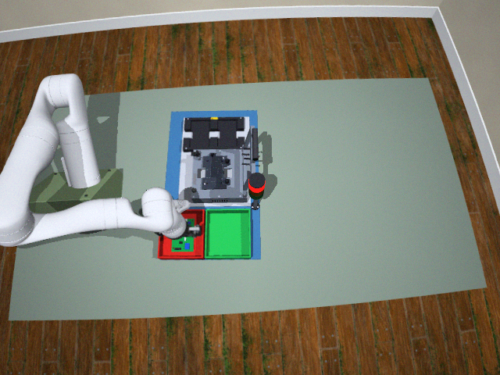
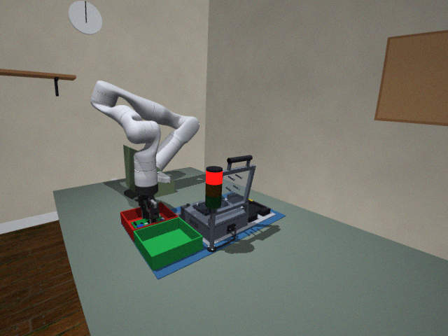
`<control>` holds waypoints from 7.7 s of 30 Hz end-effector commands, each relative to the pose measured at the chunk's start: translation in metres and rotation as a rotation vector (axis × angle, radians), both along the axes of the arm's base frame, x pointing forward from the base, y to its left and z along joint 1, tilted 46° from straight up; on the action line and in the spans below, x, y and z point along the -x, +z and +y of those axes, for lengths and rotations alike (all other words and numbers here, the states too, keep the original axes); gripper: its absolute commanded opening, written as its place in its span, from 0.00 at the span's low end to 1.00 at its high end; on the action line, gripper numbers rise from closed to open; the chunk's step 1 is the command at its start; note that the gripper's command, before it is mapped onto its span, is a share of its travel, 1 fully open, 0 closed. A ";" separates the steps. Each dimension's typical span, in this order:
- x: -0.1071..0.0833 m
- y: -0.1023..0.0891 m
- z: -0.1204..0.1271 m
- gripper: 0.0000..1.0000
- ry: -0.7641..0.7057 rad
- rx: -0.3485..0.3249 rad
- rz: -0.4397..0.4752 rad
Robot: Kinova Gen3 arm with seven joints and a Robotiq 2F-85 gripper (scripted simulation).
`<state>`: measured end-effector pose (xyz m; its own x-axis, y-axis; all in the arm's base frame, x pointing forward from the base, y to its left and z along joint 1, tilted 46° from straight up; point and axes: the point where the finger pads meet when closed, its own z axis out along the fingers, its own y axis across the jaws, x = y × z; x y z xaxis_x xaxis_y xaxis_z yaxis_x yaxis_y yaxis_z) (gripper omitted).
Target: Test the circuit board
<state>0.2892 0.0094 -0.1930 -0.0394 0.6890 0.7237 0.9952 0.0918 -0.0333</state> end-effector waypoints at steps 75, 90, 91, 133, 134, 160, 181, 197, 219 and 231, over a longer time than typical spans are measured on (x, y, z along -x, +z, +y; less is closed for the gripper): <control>0.000 -0.002 0.001 0.77 -0.001 0.001 -0.001; 0.000 -0.002 0.001 0.77 -0.001 0.001 -0.001; 0.000 -0.002 0.001 0.77 -0.001 0.001 -0.001; 0.000 -0.003 0.002 0.77 -0.001 0.001 -0.001; 0.000 -0.003 0.002 0.77 -0.001 0.001 -0.001; 0.000 -0.003 0.003 0.77 -0.001 0.001 -0.001; 0.000 -0.003 0.003 0.77 -0.001 0.001 -0.001; 0.000 -0.003 0.003 0.77 -0.001 0.001 -0.001; 0.000 -0.003 0.003 1.00 -0.001 0.001 -0.001; 0.000 -0.003 0.003 1.00 -0.001 0.001 -0.001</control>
<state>0.2888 0.0129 -0.1964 -0.0393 0.6890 0.7237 0.9952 0.0918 -0.0333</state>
